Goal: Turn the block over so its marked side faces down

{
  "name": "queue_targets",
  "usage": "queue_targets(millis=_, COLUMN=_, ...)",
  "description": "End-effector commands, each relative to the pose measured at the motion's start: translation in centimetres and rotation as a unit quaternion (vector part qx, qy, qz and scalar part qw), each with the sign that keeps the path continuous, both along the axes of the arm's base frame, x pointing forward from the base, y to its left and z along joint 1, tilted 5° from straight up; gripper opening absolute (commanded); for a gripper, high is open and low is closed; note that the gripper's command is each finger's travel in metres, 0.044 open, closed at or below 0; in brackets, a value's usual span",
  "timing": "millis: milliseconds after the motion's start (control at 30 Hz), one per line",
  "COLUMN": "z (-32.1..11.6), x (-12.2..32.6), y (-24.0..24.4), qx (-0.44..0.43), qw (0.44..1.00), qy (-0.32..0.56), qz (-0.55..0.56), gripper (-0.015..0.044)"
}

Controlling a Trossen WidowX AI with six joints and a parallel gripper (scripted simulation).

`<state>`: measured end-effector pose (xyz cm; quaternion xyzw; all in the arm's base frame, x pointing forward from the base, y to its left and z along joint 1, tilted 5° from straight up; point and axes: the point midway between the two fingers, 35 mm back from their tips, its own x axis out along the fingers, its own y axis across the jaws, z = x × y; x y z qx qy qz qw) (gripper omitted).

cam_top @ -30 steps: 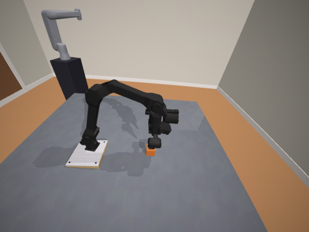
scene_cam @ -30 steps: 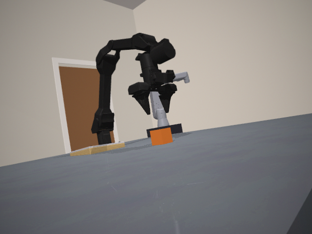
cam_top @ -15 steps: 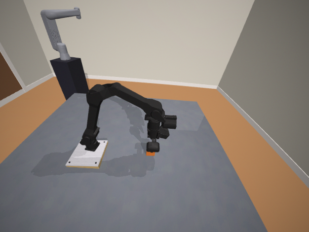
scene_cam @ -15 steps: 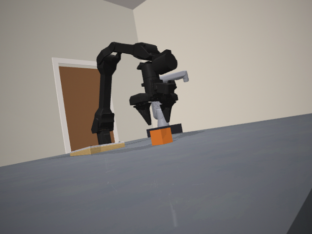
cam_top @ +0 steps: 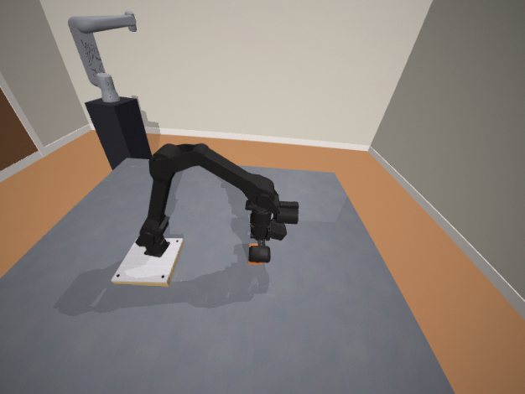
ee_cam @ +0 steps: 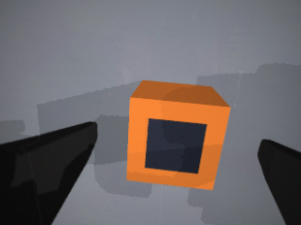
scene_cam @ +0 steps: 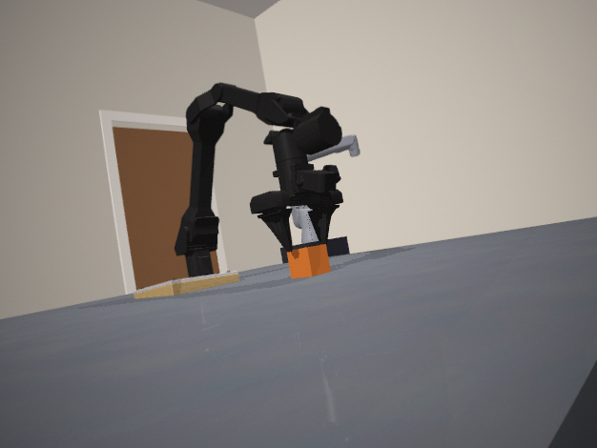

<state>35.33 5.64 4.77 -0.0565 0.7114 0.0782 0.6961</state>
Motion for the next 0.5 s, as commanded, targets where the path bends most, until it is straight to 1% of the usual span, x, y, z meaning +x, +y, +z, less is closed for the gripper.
queue_targets(millis=0, z=-1.16, x=-0.29, y=0.04, qx=0.0, qw=1.0, qy=0.007, qz=-0.002, gripper=0.044)
queue_targets(millis=233, z=-1.88, x=-0.35, y=0.06, qx=0.0, qw=1.0, qy=0.007, qz=-0.002, gripper=0.044)
queue_targets(millis=467, z=-1.88, x=-0.35, y=0.06, qx=0.0, qw=1.0, qy=0.007, qz=-0.002, gripper=0.0256)
